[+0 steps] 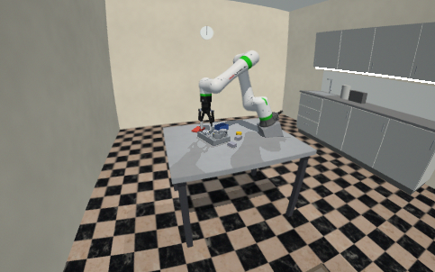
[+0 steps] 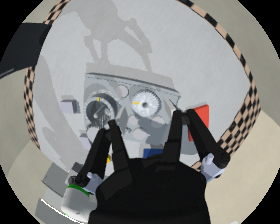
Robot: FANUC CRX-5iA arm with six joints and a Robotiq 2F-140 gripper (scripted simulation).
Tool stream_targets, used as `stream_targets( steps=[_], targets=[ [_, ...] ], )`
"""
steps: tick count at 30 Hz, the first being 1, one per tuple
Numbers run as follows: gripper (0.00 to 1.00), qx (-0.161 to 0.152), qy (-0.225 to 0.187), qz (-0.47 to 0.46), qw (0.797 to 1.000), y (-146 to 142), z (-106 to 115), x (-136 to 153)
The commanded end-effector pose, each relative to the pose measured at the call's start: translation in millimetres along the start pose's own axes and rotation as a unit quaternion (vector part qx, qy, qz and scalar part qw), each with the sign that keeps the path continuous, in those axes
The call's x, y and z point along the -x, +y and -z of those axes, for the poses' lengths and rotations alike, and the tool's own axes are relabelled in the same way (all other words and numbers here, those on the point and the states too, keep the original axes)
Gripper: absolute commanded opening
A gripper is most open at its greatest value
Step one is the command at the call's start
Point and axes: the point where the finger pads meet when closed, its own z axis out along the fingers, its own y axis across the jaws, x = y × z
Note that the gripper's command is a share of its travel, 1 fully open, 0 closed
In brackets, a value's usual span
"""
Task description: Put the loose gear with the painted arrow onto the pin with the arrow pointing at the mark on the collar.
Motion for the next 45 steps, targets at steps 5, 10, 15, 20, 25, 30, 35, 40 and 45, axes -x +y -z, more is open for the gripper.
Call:
stream_targets(
  steps=[5,10,15,20,25,30,35,40,45],
  targets=[
    [0.53,0.000,0.000,0.000,1.000,0.1,-2.5,-0.2],
    [0.53,0.000,0.000,0.000,1.000,0.1,-4.5,-0.2],
    [0.53,0.000,0.000,0.000,1.000,0.1,-8.9,-0.2],
    [0.53,0.000,0.000,0.000,1.000,0.2,-14.2,-0.2],
    [0.53,0.000,0.000,0.000,1.000,0.2,-19.9,-0.2],
    [0.53,0.000,0.000,0.000,1.000,0.2,-23.2,-0.3],
    [0.53,0.000,0.000,0.000,1.000,0.2,-28.2,-0.3],
    [0.53,0.000,0.000,0.000,1.000,0.2,-32.1,-0.3],
    [0.53,0.000,0.000,0.000,1.000,0.2,-33.8,-0.3]
  ],
)
